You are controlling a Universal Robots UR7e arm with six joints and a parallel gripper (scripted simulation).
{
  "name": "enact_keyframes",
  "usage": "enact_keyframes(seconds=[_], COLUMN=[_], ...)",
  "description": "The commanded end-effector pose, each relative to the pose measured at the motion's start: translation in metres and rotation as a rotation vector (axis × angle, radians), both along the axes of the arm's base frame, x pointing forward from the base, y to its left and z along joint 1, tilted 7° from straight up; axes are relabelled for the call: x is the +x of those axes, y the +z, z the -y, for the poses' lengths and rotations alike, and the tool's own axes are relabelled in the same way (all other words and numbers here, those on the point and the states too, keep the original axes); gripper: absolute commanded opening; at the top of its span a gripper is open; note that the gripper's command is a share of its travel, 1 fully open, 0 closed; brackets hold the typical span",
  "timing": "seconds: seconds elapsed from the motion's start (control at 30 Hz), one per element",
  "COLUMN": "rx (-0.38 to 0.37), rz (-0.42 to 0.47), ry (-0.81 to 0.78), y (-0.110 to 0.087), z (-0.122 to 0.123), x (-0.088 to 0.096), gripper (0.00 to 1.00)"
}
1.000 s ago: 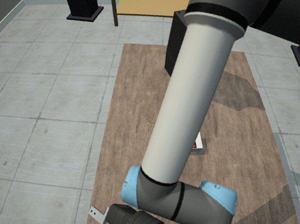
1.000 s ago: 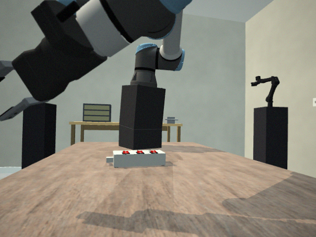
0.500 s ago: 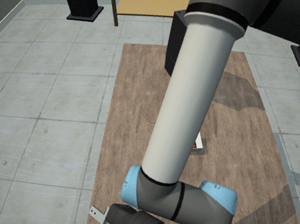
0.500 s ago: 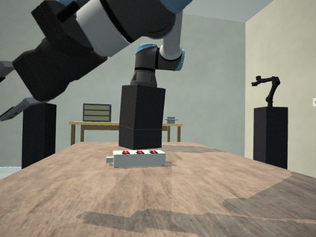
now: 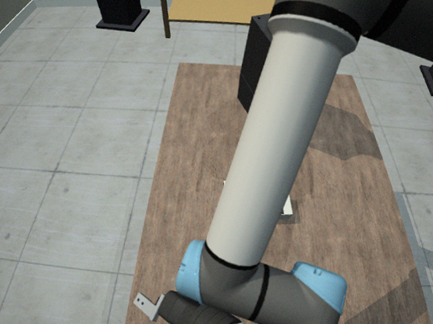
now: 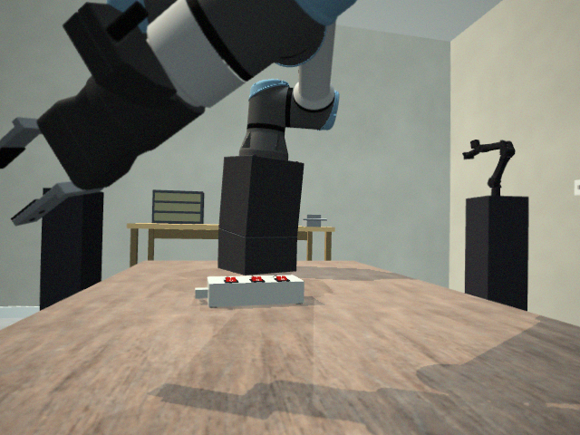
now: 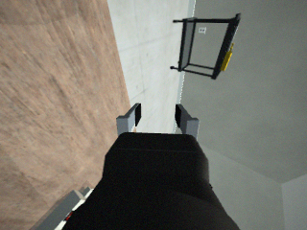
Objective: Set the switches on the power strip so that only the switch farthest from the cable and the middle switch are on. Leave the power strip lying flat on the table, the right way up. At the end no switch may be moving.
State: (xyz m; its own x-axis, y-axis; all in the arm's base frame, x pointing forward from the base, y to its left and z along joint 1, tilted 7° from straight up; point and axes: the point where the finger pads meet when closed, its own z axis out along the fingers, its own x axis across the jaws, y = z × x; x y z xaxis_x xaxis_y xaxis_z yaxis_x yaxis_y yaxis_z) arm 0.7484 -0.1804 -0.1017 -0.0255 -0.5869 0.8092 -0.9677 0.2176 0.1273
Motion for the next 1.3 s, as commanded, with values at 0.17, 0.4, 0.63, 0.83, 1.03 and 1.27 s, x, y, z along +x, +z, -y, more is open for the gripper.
enact_keyframes(seconds=[0.17, 0.4, 0.63, 0.83, 1.03, 1.27], rx=[0.004, 0.006, 0.021, 0.030, 0.048, 0.068], rz=[0.065, 0.119, 0.231, 0.293, 0.439, 0.596], ry=[-0.131, -0.239, -0.457, -0.576, -0.858, -1.158], y=[-0.003, -0.007, -0.016, -0.022, -0.033, -0.046], z=[-0.013, -0.023, -0.047, -0.060, -0.090, -0.121], x=[-0.018, -0.033, -0.061, -0.076, -0.113, -0.153], gripper=[1.00, 1.00, 1.00, 1.00, 1.00, 1.00])
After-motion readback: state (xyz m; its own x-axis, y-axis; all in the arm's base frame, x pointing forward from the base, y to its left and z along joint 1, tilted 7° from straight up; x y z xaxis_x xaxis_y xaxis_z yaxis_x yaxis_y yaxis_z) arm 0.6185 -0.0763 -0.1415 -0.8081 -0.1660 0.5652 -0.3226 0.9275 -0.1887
